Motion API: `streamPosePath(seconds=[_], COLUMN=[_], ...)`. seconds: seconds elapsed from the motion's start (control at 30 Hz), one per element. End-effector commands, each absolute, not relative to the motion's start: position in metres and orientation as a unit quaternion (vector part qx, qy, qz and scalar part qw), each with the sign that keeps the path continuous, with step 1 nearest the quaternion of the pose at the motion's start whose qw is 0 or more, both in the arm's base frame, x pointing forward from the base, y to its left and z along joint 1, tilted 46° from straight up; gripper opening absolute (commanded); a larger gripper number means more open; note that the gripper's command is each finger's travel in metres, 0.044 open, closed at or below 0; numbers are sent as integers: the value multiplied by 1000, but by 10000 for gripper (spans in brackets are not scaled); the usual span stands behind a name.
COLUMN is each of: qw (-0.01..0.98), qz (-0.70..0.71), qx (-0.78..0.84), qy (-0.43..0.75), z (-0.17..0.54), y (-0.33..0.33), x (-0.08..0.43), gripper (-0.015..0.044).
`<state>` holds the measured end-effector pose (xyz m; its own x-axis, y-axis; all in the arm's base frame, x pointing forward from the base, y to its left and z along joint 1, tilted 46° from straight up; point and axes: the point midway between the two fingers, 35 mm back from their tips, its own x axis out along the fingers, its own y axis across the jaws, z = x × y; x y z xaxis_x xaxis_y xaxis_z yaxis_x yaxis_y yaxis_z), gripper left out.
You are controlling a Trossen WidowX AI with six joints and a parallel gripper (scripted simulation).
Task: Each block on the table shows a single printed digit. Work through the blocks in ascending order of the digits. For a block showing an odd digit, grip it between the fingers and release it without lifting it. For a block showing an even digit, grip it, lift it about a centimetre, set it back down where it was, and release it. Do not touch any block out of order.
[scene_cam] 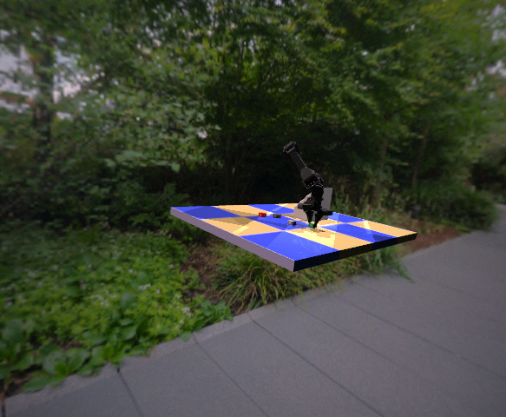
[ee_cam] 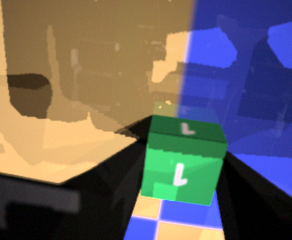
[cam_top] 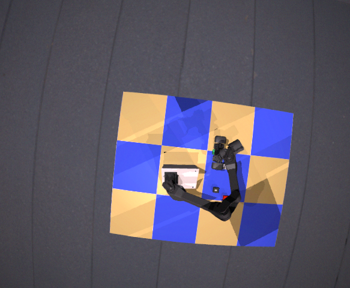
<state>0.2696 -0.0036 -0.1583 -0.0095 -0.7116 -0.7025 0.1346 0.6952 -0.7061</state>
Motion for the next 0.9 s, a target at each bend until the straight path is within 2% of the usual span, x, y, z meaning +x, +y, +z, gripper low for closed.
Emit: streamPosePath(seconds=[0.0,0.23,0.6,0.87], qw=[666,666,666,667], qz=[-317,-317,-317,-316], qx=[-229,-229,-229,-228], qy=[635,635,635,635], z=[-158,-158,-158,-137], y=[-4,-4,-4,18], x=[270,270,270,270], gripper=[120,120,400,400])
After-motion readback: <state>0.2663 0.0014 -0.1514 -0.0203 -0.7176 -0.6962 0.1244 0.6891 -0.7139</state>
